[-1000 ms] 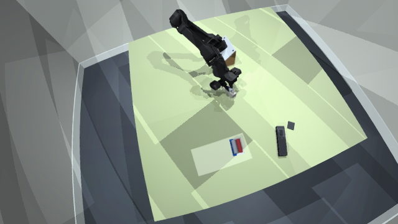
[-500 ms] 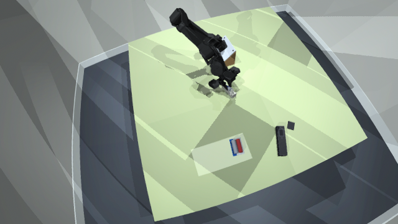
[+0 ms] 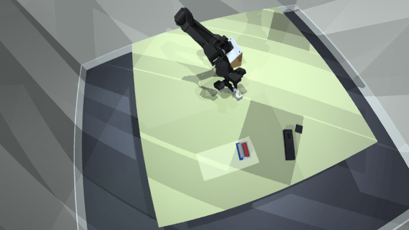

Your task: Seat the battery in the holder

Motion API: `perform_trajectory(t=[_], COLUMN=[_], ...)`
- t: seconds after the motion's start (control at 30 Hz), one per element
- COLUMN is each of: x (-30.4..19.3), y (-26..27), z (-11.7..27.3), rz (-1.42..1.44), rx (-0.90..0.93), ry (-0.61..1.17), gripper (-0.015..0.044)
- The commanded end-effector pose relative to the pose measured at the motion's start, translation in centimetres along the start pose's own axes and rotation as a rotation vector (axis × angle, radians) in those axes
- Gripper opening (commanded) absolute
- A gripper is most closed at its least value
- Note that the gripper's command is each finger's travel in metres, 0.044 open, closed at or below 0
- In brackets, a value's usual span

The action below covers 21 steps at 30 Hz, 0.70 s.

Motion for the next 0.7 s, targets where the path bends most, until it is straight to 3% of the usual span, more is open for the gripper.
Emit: perform_trajectory(t=[0.0, 0.67], x=[-0.31, 0.27], y=[0.22, 0.16], z=[-0.16, -0.81], rz=[-0.001, -0.022], rx=[0.012, 0.044], ry=[0.035, 0.159], gripper=[0.0065, 0.0065])
Point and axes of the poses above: the point midway between the two fingers, 35 mm back from their tips, its own z axis back along the fingers, its own y axis across the jaws, x = y × z, the point moved 3 cm from there along z, back along the fingers, and after that the axes turned 1 degree about z, right-handed, at the moved point
